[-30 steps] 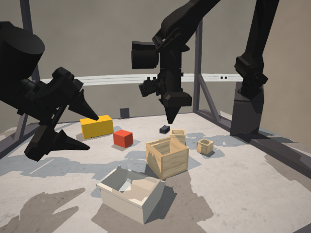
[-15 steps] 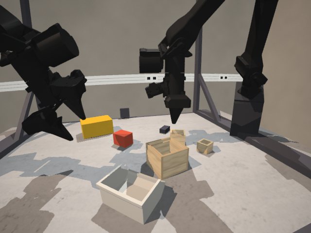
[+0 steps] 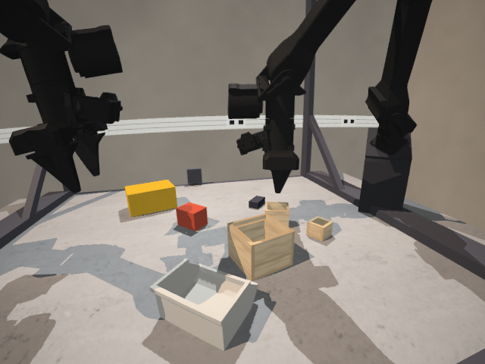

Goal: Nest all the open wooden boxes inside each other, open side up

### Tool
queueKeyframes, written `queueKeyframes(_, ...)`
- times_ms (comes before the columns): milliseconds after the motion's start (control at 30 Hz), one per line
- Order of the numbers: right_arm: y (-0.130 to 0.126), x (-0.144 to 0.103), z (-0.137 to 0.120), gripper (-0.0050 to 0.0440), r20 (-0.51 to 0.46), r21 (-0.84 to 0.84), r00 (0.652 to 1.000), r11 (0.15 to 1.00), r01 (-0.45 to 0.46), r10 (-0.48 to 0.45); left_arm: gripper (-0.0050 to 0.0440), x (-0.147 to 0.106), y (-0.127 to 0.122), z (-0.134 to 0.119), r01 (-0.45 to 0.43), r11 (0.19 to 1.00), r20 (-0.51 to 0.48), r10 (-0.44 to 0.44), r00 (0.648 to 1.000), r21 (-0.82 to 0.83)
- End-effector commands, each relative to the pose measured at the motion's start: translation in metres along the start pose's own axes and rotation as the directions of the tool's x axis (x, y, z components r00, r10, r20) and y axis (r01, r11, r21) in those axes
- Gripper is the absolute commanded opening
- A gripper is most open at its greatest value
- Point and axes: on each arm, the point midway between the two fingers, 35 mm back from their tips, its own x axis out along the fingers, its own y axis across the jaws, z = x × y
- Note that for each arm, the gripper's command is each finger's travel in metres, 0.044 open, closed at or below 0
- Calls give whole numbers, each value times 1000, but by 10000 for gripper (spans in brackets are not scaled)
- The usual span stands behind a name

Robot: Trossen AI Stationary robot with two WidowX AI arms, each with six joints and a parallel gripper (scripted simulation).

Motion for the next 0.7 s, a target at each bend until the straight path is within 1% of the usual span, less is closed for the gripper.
queueKeyframes(0, -3, -12, 3, 400, 2, -23, 999, 999, 35, -35, -50, 1, -4, -3, -6, 1000, 0, 6, 1000, 20)
queueKeyframes(133, -4, -16, 2, 400, 1, -47, 999, 998, 53, -53, -50, 2, -5, -4, -7, 1000, 1, 6, 1000, 25)
queueKeyframes(267, -4, -14, -2, 400, -8, -56, 998, 997, 54, -54, -50, 3, -5, -4, -3, 1000, -2, 3, 1000, 24)
queueKeyframes(333, -4, -14, -2, 400, -8, -56, 998, 997, 54, -54, -50, 10, -6, -3, 1, 1000, -3, -1, 1000, 22)
queueKeyframes(400, -4, -14, -2, 400, -8, -56, 998, 997, 54, -54, -50, 22, -6, -2, 2, 1000, -4, -2, 1000, 22)
queueKeyframes(467, -4, -14, -2, 400, -8, -56, 998, 997, 54, -54, -50, 22, -6, -2, 2, 1000, -4, -2, 1000, 22)
queueKeyframes(567, -4, -14, -2, 400, -8, -56, 998, 997, 54, -54, -50, 38, -6, -1, 3, 1000, -4, -3, 1000, 22)
queueKeyframes(667, -4, -14, -2, 400, -8, -56, 998, 997, 54, -54, -50, 41, -6, -1, 3, 1000, -4, -3, 1000, 21)
